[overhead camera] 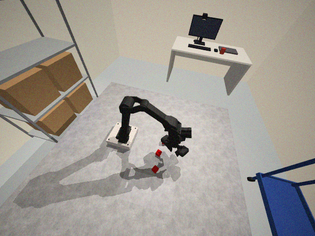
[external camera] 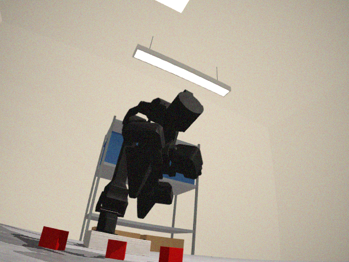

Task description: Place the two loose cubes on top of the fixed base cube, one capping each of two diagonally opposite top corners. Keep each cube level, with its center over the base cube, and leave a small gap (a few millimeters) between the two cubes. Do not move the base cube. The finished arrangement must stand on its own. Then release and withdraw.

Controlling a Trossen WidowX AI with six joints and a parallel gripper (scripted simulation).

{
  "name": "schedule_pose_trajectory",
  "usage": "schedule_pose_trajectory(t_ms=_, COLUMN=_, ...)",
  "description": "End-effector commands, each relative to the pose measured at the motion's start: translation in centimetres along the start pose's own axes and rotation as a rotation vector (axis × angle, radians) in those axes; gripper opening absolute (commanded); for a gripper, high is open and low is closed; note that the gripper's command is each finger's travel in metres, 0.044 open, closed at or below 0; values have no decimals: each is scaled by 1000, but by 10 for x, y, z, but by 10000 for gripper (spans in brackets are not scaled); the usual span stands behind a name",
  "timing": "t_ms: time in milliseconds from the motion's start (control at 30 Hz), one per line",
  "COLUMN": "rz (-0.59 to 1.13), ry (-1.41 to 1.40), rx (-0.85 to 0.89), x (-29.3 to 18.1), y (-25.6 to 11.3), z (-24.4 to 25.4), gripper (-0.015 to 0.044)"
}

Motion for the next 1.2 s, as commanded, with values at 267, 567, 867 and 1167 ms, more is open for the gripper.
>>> schedule_pose_trajectory(t_ms=267, rz=32, ry=-114, rx=251, x=-94, y=-13, z=-44, gripper=265)
schedule_pose_trajectory(t_ms=567, rz=-24, ry=-148, rx=381, x=-147, y=-30, z=-53, gripper=265)
schedule_pose_trajectory(t_ms=867, rz=-25, ry=-148, rx=382, x=-148, y=8, z=-40, gripper=265)
schedule_pose_trajectory(t_ms=1167, rz=-25, ry=-148, rx=382, x=-148, y=31, z=-29, gripper=265)
Point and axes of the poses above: the point midway between the two fingers, 35 mm back from their tips, its own y axis out along the fingers, its own z axis across the jaws, x = y × z, the point moved 6 cm from there along -y, back along the fingers, and after that the axes turned 7 degrees about y, right-handed, at the moved point
